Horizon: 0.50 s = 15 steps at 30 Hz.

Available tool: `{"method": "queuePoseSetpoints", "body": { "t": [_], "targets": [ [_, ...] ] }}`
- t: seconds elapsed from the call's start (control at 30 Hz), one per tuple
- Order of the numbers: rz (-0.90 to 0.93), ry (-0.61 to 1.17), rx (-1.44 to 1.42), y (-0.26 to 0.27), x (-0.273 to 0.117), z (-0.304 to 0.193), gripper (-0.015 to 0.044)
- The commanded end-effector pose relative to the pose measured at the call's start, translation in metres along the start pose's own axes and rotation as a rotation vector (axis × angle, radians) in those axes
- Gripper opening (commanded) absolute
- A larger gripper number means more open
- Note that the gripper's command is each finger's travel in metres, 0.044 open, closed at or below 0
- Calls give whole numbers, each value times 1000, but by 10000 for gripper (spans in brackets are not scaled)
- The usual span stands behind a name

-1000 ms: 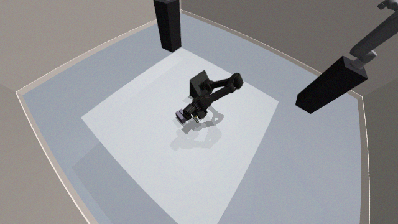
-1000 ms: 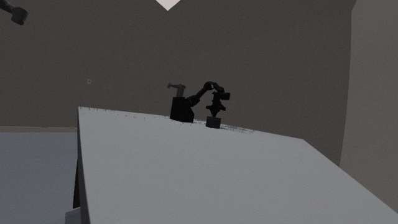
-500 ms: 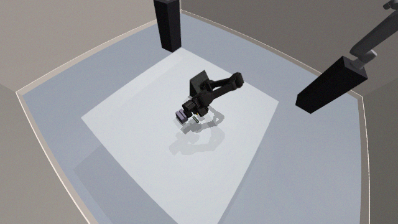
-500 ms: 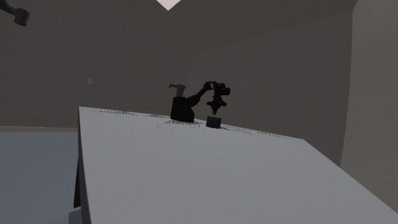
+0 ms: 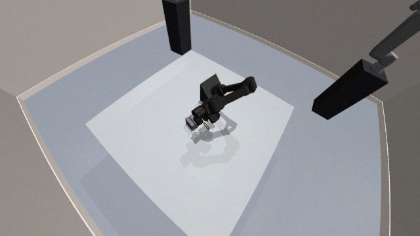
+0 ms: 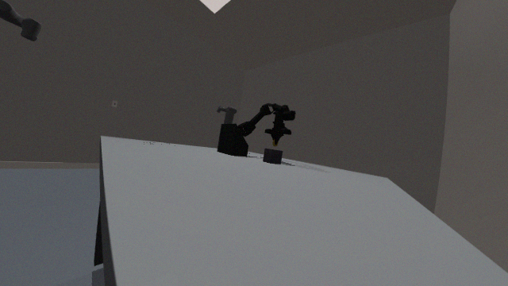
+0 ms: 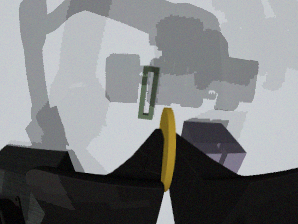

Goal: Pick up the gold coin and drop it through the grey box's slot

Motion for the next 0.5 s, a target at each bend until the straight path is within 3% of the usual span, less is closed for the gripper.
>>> {"method": "queuePoseSetpoints", "body": {
  "t": [0.0, 0.47],
  "targets": [
    [3, -2, -2, -10, 0, -4, 0],
    [1, 1, -2, -39, -1, -22, 0]
  ]
}}
Point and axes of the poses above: the point midway between the two fingers, 35 mm back from their tips, its own x axis out along the fingers, its own y axis across the jaws, z = x × y, the point moved 3 cm from there along -x, back along the fingers, and after that the axes turned 10 degrees about x, right-handed, at the moved point
